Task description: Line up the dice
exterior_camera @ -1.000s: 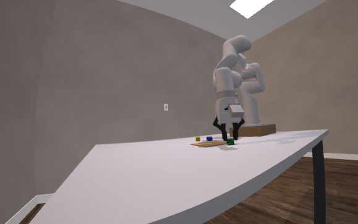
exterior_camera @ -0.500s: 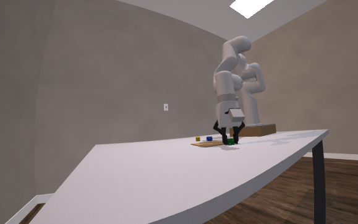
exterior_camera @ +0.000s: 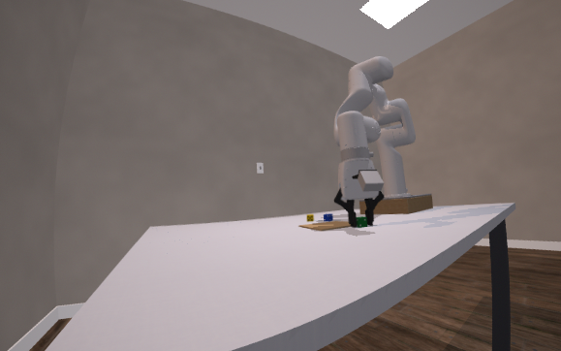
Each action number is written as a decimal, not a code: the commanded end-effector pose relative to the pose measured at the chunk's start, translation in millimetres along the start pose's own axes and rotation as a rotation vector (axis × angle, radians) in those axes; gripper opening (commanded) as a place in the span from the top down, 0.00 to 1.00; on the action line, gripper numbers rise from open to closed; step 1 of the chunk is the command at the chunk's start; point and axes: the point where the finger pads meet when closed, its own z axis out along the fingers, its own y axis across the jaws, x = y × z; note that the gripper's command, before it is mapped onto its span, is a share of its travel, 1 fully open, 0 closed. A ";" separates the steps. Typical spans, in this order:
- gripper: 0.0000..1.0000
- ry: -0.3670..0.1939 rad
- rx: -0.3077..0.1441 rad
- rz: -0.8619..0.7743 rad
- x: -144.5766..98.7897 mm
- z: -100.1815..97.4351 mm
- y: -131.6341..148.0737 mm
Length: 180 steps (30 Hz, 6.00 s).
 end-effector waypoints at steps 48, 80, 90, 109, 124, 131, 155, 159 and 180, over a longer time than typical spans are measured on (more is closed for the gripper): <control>0.79 0.003 -0.002 0.000 1.0 -1.1 0.9; 0.79 0.003 -0.002 0.000 0.9 -100.3 0.7; 0.79 0.003 -0.002 -0.018 -2.4 -100.6 2.1; 0.79 0.002 -0.003 -0.585 -105.5 -105.0 26.9; 0.79 0.002 -0.003 -0.603 -108.8 -105.0 27.1; 0.79 0.002 -0.003 -0.603 -108.9 -101.6 27.1; 0.79 0.002 -0.003 -0.603 -109.1 -16.5 27.4; 0.79 0.002 -0.003 -0.603 -109.1 -10.6 27.4; 0.79 0.002 -0.003 -0.603 -109.1 -9.6 27.4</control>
